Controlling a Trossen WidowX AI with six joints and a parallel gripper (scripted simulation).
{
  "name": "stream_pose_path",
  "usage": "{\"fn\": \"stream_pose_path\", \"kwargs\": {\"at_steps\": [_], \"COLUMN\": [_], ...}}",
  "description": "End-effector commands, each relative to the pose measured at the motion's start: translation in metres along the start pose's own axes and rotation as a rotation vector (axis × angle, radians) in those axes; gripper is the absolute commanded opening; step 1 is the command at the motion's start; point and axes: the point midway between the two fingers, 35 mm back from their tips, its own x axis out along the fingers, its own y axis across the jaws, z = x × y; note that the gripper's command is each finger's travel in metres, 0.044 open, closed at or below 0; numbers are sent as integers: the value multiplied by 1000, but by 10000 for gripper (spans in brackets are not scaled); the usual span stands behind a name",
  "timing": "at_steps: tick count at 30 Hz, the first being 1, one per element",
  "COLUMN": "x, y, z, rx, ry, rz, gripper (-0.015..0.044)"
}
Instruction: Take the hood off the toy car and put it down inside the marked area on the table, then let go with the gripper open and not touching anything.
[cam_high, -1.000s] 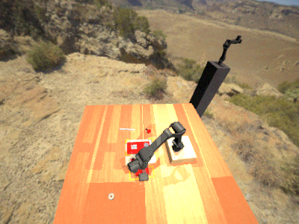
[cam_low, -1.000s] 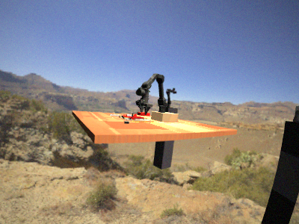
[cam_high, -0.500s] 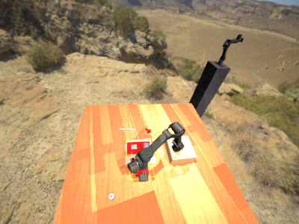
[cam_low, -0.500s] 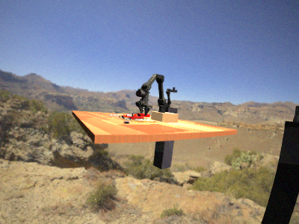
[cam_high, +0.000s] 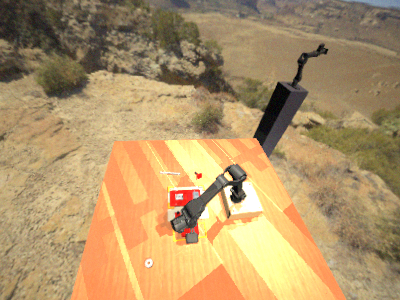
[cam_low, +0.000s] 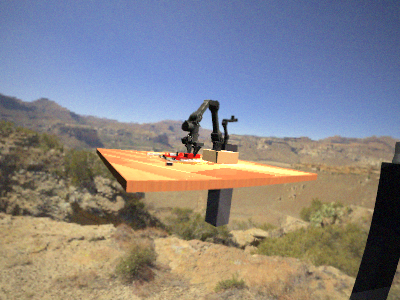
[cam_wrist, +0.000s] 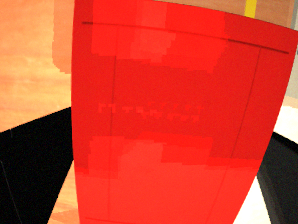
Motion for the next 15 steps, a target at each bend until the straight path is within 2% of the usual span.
{"fn": "stream_pose_path", "kwargs": {"at_steps": [1, 15], "x": [4, 13], "y": [-1, -2], "z": [-2, -3], "rx": [6, 6], "ry": [5, 5], "rz": [-6, -6], "gripper": [0, 0]}}
